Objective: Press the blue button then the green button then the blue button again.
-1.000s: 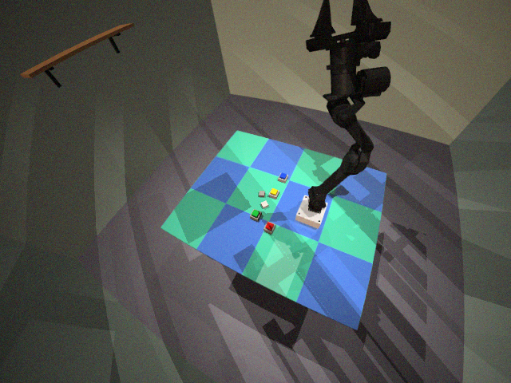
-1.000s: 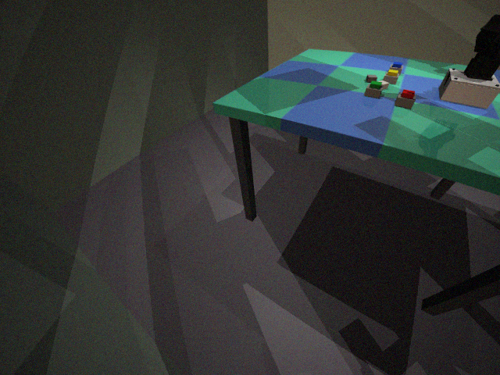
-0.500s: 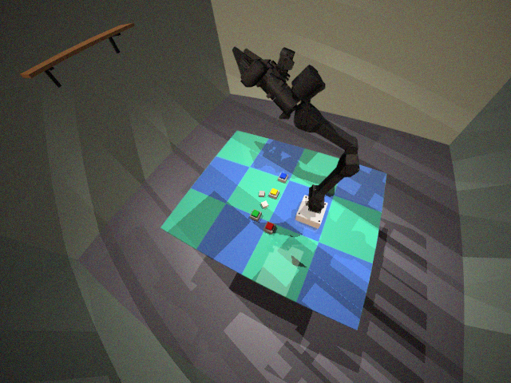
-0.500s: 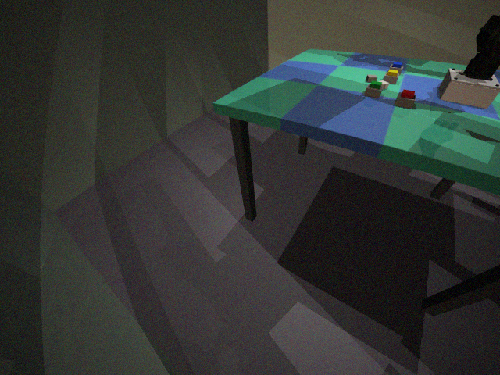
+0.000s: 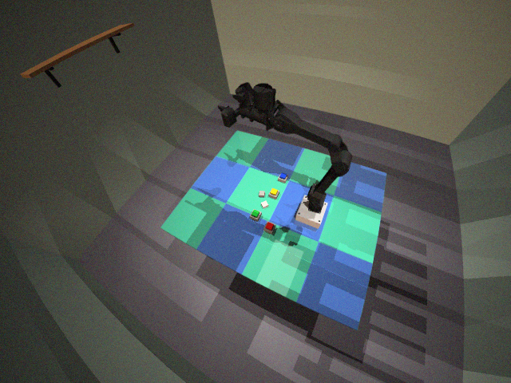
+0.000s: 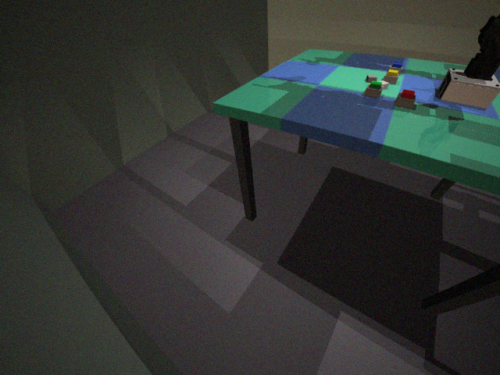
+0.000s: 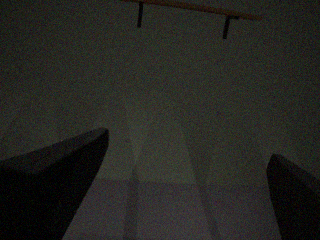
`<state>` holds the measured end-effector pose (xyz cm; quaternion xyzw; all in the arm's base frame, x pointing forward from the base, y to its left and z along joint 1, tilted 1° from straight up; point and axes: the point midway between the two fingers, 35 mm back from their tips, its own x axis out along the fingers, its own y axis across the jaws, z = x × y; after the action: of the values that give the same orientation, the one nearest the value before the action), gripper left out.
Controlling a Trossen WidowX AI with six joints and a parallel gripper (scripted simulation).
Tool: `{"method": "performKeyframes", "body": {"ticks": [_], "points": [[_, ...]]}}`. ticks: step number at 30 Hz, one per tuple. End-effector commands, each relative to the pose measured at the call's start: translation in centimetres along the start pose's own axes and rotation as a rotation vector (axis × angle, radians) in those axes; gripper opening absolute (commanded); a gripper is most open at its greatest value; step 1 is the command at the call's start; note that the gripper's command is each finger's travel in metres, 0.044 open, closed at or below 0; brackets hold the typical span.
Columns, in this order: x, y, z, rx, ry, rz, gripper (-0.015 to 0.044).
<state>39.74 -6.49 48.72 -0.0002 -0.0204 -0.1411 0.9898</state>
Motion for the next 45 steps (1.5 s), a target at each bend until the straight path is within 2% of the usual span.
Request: {"method": "performKeyframes", "body": {"ticks": [1,7,13,19,25,36,42,45], "points": [[1.6,-2.6,-7.1,-0.118,0.23,-0.039,0.04],[1.5,-6.4,-15.9,-0.222,0.532,-0.064,0.04],[-1.2,-10.2,-24.3,-0.278,0.855,-0.053,0.04],[-6.5,-13.4,-31.9,-0.269,1.197,0.006,0.04],[-14.2,-14.9,-37.7,-0.166,1.552,0.132,0.04],[-15.2,-15.0,-38.2,-0.148,1.589,0.15,0.04],[-15.3,-15.0,-44.1,-0.147,1.589,0.151,0.0242],[-15.3,-15.0,-44.4,-0.147,1.589,0.151,0.0164]]}}
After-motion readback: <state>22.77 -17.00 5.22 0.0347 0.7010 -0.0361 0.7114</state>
